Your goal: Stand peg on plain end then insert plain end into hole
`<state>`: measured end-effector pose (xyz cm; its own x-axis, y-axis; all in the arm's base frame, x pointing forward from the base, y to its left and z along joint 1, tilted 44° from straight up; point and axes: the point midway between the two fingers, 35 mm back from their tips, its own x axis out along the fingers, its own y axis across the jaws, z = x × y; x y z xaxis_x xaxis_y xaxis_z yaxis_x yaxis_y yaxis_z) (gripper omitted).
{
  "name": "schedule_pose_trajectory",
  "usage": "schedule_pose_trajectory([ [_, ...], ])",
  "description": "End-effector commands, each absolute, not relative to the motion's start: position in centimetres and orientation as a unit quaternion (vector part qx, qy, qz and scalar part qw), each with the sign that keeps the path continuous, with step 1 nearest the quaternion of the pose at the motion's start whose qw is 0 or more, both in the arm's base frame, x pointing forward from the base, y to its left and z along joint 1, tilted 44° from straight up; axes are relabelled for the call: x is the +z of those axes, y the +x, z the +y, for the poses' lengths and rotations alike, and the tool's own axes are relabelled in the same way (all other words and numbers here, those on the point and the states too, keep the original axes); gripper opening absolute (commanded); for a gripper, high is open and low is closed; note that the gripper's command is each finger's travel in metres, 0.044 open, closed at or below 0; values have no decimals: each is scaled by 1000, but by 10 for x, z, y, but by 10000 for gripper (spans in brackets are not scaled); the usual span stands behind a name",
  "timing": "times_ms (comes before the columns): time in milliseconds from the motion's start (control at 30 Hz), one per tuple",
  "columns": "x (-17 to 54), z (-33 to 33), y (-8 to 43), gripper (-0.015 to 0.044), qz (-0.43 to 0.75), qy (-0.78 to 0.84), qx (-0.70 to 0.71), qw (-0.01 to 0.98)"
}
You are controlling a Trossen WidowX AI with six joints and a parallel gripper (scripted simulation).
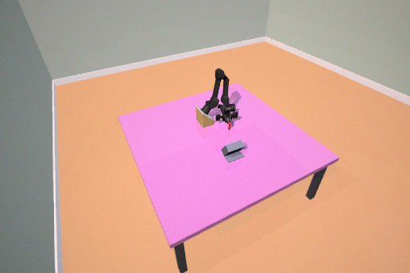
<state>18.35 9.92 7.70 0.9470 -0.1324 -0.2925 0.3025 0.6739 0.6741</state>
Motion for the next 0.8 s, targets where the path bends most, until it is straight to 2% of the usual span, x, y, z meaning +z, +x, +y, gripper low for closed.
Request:
schedule_pose_trajectory([
  [0,79,100,183,51,107,388,-119,907],
  [767,76,103,181,51,111,384,-117,909],
])
